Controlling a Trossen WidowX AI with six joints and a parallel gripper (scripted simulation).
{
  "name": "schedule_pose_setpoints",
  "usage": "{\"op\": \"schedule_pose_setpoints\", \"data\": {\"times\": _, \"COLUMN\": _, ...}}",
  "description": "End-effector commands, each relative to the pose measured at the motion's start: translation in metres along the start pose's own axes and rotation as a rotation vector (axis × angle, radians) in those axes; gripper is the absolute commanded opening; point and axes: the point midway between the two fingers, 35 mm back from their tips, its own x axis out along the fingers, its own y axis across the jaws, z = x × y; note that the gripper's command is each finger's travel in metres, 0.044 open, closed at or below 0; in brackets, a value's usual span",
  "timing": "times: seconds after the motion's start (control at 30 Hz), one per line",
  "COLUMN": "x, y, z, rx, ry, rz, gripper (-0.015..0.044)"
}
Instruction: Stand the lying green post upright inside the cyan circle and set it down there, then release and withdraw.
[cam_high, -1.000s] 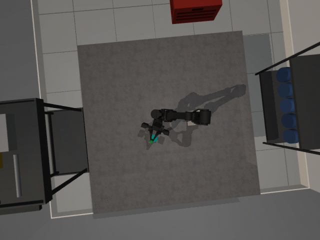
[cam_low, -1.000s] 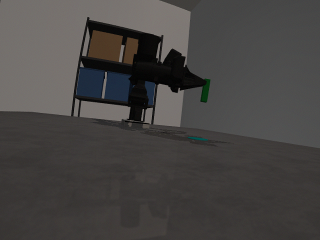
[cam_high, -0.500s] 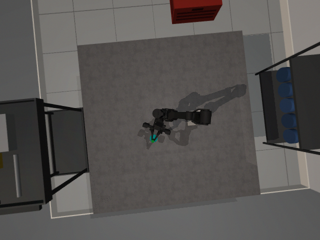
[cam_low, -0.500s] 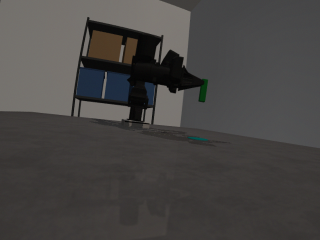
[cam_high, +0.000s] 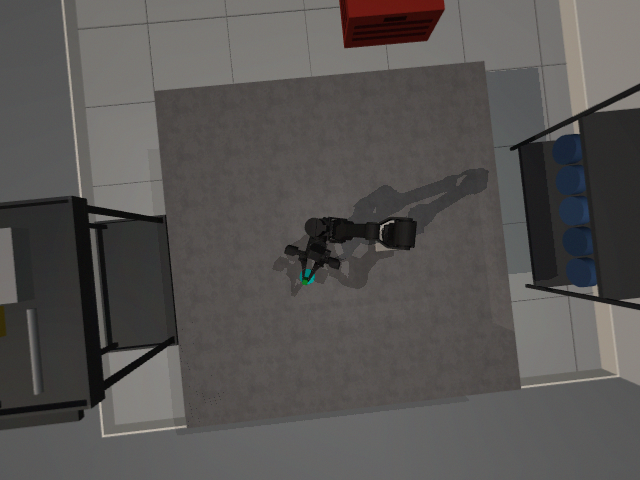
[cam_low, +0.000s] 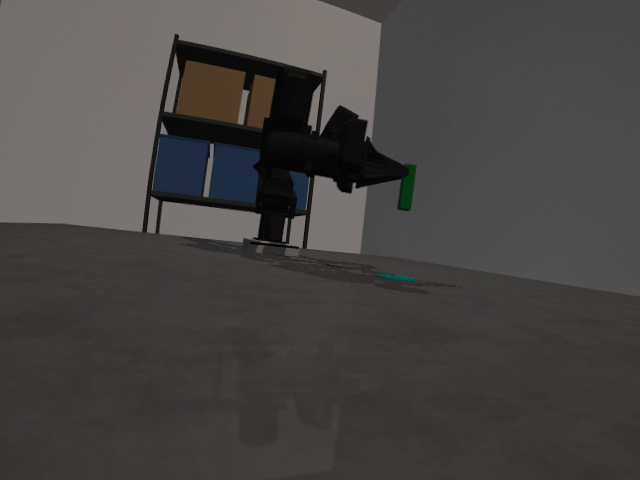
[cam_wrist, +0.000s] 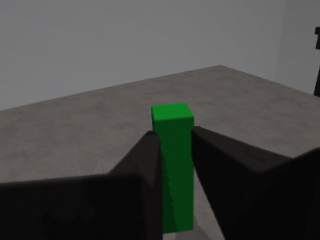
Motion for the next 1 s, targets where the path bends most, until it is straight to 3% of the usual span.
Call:
{"op": "schedule_pose_setpoints", "data": {"times": 0.0, "x": 0.001, "y": 0.000, "z": -0.015, "rx": 0.015, "ry": 0.001, "rz": 0.003, "gripper": 0.0023}}
{"op": "schedule_pose_setpoints", "data": {"times": 0.97, "x": 0.007, "y": 0.006, "z": -0.087, "rx": 0.013, "ry": 0.001, "rz": 0.005, "gripper": 0.0023}}
